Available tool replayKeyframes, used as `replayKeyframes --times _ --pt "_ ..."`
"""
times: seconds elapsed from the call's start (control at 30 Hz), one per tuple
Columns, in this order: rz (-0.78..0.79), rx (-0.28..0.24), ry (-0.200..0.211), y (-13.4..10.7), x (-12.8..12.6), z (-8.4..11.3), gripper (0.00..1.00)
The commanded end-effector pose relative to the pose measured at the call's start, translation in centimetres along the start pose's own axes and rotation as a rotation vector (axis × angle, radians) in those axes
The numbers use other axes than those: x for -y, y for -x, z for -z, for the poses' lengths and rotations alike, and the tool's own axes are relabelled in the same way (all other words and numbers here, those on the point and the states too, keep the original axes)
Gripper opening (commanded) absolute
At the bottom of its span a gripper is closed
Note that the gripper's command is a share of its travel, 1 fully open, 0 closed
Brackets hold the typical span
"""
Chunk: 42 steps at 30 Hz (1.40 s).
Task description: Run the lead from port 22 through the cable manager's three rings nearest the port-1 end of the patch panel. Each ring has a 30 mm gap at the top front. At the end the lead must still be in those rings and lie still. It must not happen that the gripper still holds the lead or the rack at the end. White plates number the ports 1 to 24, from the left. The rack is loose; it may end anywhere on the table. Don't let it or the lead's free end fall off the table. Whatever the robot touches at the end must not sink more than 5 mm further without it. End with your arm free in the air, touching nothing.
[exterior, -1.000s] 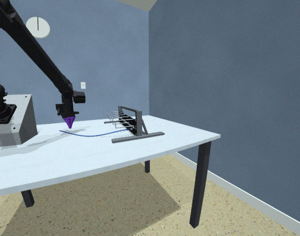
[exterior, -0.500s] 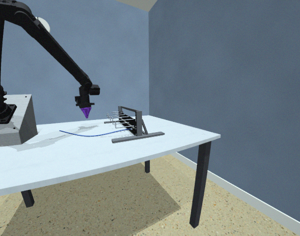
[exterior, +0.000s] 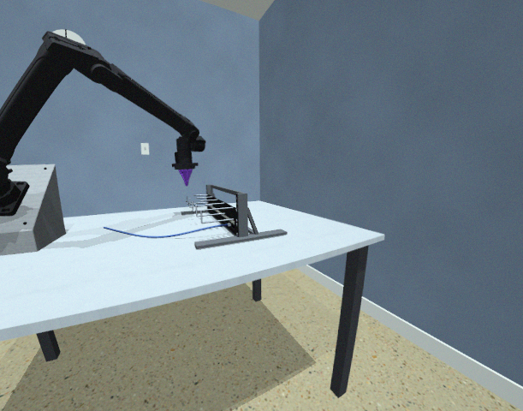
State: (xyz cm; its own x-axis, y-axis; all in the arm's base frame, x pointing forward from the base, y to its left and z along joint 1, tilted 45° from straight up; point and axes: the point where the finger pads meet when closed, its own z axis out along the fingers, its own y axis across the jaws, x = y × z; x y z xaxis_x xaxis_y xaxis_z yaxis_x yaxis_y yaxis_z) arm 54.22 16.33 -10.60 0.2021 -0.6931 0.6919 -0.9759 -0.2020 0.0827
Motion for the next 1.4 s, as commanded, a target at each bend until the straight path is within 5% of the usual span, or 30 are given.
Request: replayKeyframes --times 0.0,0.23,0.33,1.37 --pt "-0.118 -0.007 -0.016 1.9 3.0 3.8 0.00" --pt "-0.137 -0.007 -0.017 2.2 3.7 4.2 0.00" --pt "-0.164 0.007 -0.045 0.7 4.3 6.2 0.00" --pt "-0.153 0.002 -0.036 1.2 4.1 5.5 0.00"
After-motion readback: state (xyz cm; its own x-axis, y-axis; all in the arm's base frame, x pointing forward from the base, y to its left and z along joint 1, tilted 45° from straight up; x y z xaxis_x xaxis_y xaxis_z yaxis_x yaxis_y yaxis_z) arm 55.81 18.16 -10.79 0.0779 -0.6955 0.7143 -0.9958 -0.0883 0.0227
